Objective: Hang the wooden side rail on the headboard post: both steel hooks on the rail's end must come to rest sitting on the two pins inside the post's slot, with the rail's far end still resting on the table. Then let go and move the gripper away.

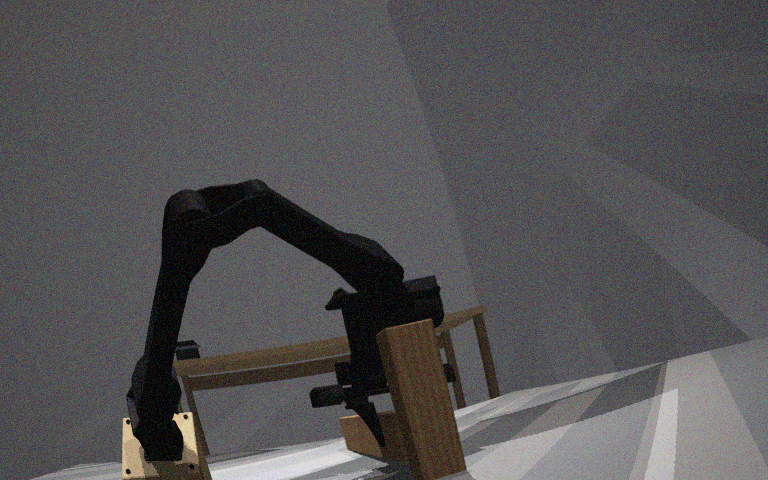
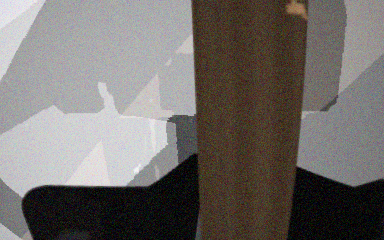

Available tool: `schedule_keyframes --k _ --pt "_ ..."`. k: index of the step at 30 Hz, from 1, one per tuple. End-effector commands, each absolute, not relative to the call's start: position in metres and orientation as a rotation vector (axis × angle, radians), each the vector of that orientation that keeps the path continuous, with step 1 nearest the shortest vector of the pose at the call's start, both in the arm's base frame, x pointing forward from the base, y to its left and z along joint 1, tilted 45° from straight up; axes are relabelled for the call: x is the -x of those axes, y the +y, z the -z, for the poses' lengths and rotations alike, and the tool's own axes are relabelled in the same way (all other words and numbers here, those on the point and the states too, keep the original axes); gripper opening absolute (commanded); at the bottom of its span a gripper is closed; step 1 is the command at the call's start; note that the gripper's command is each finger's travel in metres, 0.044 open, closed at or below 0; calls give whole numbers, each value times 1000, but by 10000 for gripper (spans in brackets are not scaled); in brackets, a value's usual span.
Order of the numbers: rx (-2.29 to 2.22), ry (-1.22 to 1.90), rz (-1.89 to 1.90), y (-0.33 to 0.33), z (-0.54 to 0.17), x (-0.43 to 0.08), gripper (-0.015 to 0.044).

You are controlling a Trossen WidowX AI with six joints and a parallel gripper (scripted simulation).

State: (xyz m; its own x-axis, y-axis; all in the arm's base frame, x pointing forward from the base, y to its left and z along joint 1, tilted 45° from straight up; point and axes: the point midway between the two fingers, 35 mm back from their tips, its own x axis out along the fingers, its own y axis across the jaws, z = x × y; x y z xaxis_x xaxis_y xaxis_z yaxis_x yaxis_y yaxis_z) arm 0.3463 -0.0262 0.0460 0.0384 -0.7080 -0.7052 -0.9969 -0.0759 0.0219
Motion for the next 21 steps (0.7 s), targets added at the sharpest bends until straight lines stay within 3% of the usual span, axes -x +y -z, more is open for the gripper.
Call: schedule_keyframes --k 1,21 --pt "1846 1685 -771 -18 -53 -350 0" --pt "1846 1685 -771 -17 -55 -350 0"
